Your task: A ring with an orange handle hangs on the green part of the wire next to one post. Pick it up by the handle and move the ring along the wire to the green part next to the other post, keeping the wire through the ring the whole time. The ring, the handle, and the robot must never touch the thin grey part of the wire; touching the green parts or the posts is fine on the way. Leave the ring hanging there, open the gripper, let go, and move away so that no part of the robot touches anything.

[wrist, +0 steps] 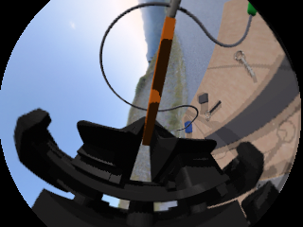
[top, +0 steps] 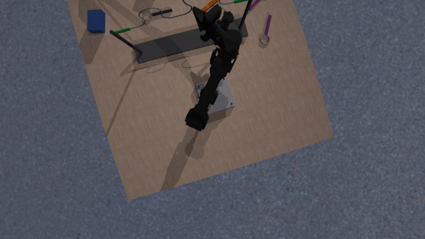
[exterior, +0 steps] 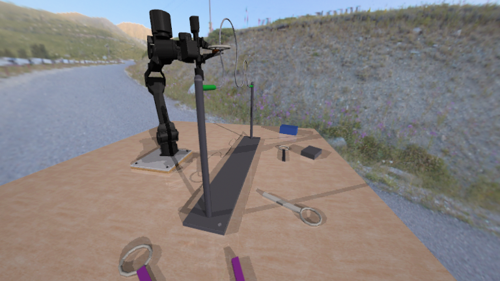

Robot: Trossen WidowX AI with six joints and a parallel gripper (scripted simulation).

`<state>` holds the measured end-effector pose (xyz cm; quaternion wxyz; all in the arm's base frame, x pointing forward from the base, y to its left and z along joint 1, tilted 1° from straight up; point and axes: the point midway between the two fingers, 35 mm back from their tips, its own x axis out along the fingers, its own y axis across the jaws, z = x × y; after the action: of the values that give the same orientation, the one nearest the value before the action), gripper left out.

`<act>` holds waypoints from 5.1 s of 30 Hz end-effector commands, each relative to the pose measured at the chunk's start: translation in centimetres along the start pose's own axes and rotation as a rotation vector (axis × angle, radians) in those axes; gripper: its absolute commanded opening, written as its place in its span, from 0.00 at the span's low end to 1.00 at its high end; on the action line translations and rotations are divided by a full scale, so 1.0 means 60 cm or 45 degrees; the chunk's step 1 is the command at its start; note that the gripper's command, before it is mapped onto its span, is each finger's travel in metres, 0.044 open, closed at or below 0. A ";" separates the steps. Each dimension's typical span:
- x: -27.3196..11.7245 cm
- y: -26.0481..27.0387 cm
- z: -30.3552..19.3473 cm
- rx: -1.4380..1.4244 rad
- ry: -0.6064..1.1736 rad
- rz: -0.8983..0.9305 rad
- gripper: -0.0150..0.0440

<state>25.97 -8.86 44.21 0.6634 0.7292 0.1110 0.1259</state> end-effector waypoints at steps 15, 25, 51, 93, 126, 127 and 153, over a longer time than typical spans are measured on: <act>0.000 -0.012 0.002 -0.255 -0.002 -0.156 0.00; 0.000 -0.019 0.003 -0.392 -0.007 -0.243 0.00; -0.004 -0.036 0.011 -0.747 -0.029 -0.472 0.00; -0.016 -0.055 0.032 -1.336 -0.090 -0.849 0.00; -0.028 -0.060 0.053 -1.795 -0.145 -1.117 0.00; -0.028 -0.060 0.054 -1.809 -0.146 -1.124 0.00; -0.038 -0.057 0.070 -2.173 -0.182 -1.317 0.00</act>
<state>25.43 -13.23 40.11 0.9459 -0.1005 0.2510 -0.1796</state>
